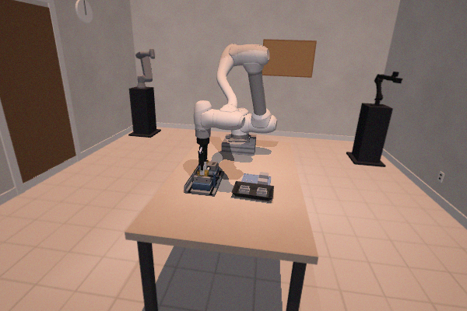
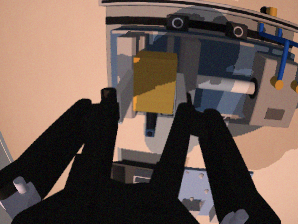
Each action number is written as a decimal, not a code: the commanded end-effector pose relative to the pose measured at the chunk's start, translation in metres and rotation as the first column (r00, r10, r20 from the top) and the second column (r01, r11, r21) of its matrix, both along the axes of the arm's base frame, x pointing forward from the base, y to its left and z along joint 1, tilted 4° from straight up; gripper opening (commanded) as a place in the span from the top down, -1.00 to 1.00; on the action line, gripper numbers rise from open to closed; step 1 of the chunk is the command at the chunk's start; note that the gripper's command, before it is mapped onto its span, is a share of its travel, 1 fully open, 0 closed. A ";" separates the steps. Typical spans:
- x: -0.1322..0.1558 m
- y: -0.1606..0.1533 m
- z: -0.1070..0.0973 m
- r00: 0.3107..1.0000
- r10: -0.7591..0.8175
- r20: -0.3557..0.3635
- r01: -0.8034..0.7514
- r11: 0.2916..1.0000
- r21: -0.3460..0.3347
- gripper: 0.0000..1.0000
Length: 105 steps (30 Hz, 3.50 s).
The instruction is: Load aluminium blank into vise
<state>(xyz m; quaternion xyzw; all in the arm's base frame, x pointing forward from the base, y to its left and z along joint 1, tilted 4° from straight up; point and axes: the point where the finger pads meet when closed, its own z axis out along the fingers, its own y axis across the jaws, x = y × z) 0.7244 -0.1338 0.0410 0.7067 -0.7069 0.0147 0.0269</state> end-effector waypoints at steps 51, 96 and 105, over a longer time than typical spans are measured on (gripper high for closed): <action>0.000 0.000 0.000 1.000 0.000 0.000 0.000 1.000 0.000 1.00; 0.000 0.002 0.039 1.000 0.000 0.000 0.000 1.000 0.000 1.00; 0.001 0.003 0.046 1.000 0.000 0.000 0.000 1.000 0.000 1.00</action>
